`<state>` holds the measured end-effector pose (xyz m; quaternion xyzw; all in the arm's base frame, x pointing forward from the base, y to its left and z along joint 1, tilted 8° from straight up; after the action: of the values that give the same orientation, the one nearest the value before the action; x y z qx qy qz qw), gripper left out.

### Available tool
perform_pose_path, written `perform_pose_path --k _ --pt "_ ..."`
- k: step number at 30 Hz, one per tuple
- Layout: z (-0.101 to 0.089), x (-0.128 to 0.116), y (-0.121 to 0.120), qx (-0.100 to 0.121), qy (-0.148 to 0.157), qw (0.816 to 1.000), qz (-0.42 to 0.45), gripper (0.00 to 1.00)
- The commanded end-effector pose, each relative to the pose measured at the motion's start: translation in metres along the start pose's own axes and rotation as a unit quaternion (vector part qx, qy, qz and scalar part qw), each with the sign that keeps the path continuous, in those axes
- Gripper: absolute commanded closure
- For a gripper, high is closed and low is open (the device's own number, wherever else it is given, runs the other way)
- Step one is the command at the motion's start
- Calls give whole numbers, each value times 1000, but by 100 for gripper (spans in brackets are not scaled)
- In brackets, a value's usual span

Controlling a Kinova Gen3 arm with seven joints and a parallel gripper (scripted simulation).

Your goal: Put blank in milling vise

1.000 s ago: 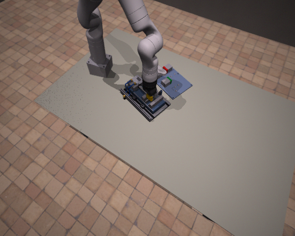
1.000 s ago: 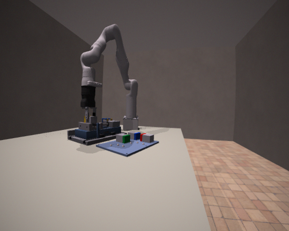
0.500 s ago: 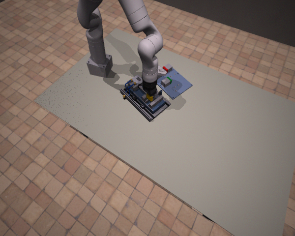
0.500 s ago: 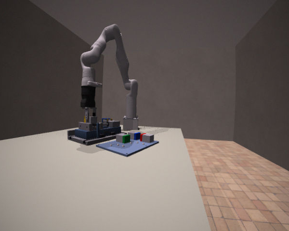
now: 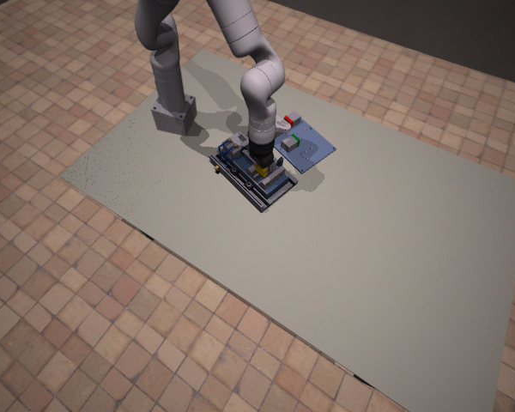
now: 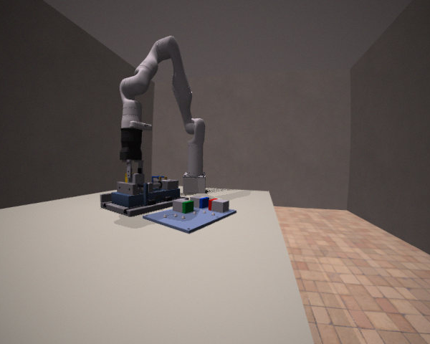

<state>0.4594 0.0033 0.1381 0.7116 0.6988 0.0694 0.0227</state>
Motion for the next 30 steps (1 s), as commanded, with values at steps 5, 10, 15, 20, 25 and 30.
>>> perform_pose_path --k 5,10,15,20,25,30 --pt "2 0 1 -2 0 1000 6 100" --pt "0 0 1 -1 0 1000 0 100" --pt "1 0 1 -1 0 1000 3 100" --pt "2 0 1 -2 0 1000 5 100" --pt "3 0 2 -2 -1 1000 6 100" --pt "2 0 1 -1 0 1000 2 100"
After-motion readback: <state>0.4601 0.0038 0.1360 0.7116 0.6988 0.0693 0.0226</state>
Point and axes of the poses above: the point where the finger pads meet when closed, its own z axis out along the fingers, its own y axis across the jaws, x = y × z, the point moved 5 cm from there along -z, back along the fingers, and after that the axes turned 5 degrees about -z, right-handed, at the moved point
